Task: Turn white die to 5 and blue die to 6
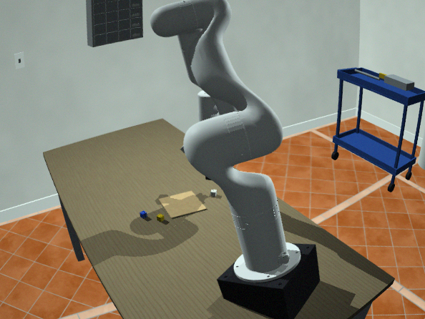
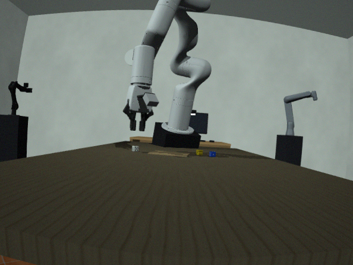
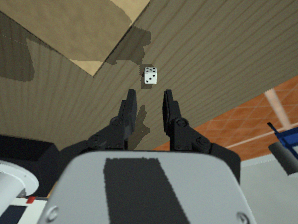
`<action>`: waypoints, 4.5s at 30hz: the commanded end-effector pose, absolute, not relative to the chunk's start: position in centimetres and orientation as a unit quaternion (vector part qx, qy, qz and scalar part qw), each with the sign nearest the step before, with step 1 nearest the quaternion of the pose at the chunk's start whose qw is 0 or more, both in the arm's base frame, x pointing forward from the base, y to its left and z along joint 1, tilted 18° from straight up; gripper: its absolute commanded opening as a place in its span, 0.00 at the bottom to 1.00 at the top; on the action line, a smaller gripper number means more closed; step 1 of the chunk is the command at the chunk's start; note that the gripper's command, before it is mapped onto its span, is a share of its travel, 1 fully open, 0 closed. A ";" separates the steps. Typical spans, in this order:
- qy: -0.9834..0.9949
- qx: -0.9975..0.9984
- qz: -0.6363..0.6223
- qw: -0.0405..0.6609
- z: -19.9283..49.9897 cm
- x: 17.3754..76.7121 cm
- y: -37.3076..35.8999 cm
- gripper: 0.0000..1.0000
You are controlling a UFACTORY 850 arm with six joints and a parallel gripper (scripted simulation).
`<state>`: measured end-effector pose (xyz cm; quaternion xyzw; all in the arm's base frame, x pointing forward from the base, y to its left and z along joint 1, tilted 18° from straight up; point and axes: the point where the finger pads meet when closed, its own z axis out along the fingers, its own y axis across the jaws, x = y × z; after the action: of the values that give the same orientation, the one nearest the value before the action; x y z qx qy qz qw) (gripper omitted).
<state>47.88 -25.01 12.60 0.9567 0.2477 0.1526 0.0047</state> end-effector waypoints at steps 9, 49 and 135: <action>0.248 0.957 0.153 0.005 12.5 48.0 -25.0 0.36; 0.248 0.957 0.154 0.005 8.0 49.3 -24.7 0.36; 0.248 0.957 0.154 0.005 7.6 49.5 -24.7 0.36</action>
<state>49.41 -24.67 7.52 0.9566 0.2477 0.1531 0.0047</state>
